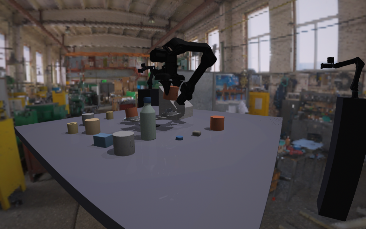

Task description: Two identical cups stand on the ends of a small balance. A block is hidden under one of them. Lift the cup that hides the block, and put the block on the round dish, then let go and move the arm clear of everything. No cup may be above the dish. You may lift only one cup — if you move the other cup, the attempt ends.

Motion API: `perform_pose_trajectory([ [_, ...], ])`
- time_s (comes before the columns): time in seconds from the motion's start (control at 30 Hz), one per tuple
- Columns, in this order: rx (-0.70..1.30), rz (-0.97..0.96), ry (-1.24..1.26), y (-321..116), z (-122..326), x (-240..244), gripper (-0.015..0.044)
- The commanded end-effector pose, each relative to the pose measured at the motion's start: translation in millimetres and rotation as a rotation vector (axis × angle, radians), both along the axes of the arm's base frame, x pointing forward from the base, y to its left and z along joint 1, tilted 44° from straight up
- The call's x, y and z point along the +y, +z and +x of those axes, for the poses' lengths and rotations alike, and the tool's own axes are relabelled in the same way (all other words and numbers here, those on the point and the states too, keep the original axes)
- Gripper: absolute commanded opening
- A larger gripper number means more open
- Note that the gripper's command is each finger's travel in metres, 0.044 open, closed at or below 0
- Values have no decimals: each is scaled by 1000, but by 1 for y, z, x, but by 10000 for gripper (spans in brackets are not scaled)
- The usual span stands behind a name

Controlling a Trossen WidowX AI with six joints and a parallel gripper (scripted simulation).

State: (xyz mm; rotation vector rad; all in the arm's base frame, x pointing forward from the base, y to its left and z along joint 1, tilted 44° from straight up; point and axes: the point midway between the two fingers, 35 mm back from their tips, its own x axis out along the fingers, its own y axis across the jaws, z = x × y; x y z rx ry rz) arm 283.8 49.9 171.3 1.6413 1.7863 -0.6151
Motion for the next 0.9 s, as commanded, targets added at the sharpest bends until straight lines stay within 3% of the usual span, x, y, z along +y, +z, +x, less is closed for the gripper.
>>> perform_pose_trajectory([
  [0.0,1,0,-2,0,0,0,0],
  [0.67,1,-1,-1,0,0,1,0],
  [0.87,-1,-22,17,-1,-12,31,0],
])
